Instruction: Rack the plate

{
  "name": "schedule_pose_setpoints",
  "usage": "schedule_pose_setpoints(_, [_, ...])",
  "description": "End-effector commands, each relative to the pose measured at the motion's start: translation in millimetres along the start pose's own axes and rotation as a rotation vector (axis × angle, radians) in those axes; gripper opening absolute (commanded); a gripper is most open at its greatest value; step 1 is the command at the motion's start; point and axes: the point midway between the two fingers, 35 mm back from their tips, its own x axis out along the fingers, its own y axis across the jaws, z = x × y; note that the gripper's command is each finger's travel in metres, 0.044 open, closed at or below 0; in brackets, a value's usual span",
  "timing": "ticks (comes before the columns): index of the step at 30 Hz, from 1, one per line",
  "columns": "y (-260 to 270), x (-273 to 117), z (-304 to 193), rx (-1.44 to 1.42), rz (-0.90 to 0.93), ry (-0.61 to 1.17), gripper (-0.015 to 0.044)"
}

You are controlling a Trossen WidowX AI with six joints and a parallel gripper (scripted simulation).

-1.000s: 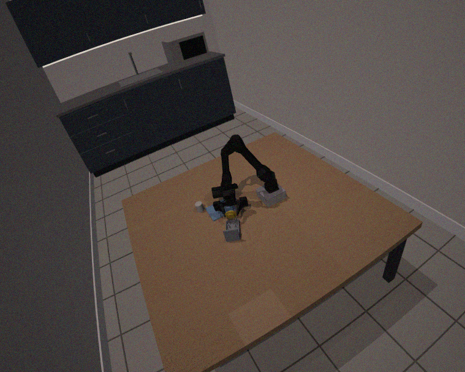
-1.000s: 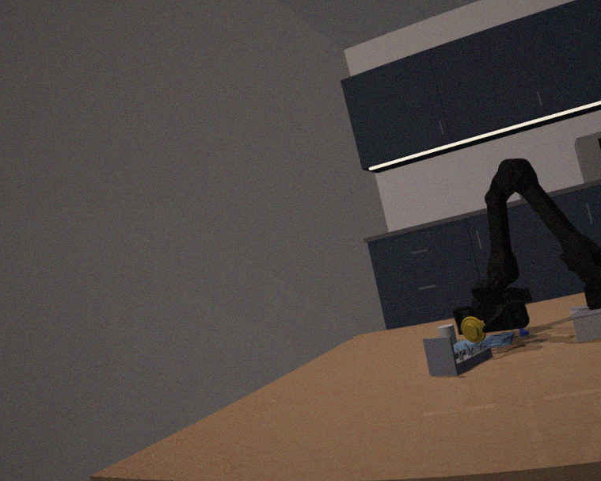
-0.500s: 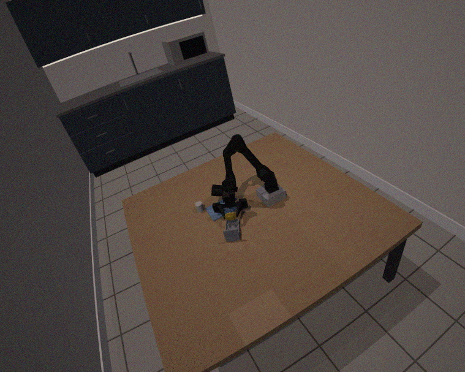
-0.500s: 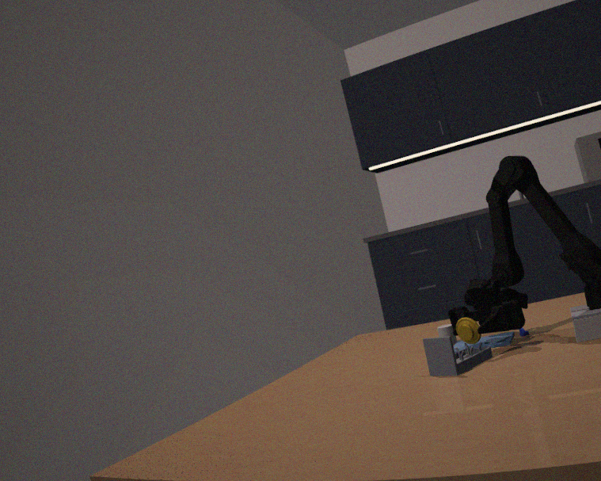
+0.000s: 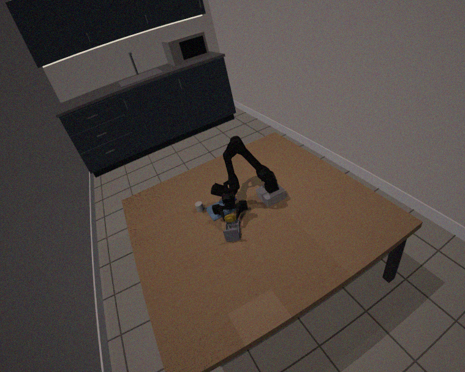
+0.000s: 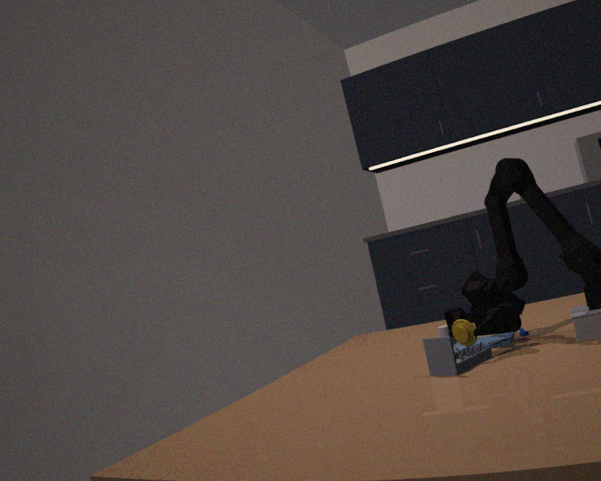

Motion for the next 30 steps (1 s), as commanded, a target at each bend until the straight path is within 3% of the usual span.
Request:
schedule_pose_setpoints(1, [1.1,2.8,-13.7,0.008,0.000,0.002,0.0000])
schedule_pose_setpoints(16, [2.2,2.3,-13.1,0.010,0.002,0.002,0.0000])
schedule_pose_setpoints(30, [1.9,2.4,-13.3,0.009,0.001,0.002,0.0368])
